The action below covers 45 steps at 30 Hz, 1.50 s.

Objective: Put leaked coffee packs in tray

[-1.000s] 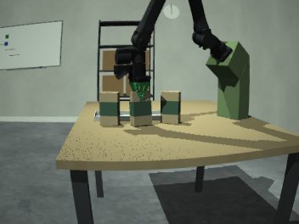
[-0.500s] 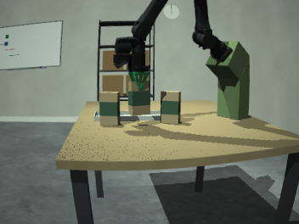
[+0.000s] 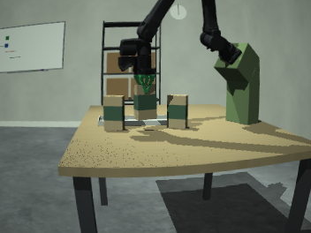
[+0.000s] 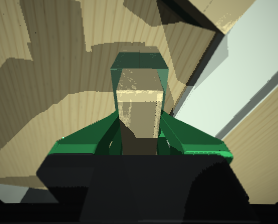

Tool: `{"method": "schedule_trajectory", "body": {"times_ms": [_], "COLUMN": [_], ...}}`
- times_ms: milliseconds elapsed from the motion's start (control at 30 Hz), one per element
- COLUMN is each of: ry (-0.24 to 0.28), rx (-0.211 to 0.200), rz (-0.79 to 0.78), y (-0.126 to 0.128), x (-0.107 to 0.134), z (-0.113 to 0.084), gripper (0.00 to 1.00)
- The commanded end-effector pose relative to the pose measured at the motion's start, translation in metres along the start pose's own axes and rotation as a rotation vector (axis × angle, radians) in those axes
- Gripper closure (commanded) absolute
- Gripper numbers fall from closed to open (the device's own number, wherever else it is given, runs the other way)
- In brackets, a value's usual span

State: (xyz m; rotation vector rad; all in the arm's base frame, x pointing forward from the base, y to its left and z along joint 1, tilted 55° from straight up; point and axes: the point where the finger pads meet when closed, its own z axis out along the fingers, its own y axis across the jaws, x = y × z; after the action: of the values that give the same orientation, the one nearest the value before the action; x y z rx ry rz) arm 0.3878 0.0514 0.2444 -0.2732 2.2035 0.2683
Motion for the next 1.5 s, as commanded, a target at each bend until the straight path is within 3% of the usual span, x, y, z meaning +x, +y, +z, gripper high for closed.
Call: {"method": "schedule_trajectory", "body": {"times_ms": [0, 1133, 1467], "ry": [-0.054, -0.054, -0.043], "rx": [0.018, 0.017, 0.017], "rz": [-0.016, -0.017, -0.015], "y": [-0.004, -0.005, -0.025], "x": [-0.016, -0.016, -0.003], "z": [-0.017, -0.017, -0.012], "gripper": [0.75, 0.75, 0.75]}}
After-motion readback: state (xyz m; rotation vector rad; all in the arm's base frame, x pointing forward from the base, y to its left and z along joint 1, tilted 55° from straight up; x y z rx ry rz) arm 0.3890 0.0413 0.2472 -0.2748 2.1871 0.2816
